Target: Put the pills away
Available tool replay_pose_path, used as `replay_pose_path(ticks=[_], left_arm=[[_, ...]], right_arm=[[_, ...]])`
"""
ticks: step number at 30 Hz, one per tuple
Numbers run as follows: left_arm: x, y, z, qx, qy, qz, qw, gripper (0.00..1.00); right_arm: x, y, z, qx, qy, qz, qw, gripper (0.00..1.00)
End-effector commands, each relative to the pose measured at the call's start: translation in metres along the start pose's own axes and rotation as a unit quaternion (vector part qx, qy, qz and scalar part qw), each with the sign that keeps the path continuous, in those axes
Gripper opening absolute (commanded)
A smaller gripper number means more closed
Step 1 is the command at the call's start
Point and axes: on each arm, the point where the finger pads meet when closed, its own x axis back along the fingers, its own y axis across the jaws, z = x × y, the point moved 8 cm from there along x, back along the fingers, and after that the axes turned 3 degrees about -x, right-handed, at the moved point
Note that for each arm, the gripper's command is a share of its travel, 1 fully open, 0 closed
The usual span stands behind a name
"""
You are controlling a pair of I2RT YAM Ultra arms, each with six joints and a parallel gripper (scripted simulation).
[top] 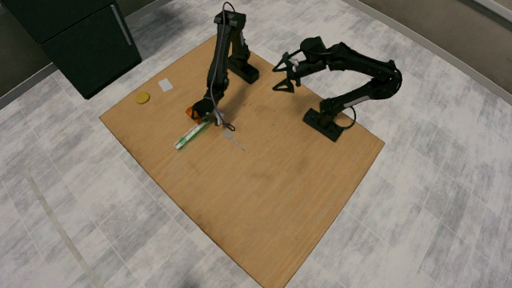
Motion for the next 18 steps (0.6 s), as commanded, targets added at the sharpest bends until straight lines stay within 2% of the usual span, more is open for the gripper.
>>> replay_pose_path(ticks=[1, 8, 18], left_arm=[[0.006, 0.0002, -0.0104, 0.001, -0.018, 0.0, 1.0, 1.0], [0.006, 0.0002, -0.0104, 0.001, -0.018, 0.0, 1.0, 1.0], [0.006, 0.0002, -0.0104, 0.001, -0.018, 0.0, 1.0, 1.0]], right_arm=[[0.003, -0.0073, 0.0012, -0.008, 0.005, 0.005, 1.0, 0.36], [0.0051, -0.007, -0.0061, 0.008, 0.026, 0.009, 1.0, 0.36], [0.0041, -0.0074, -0.0041, 0.006, 0.028, 0.008, 1.0, 0.36]])
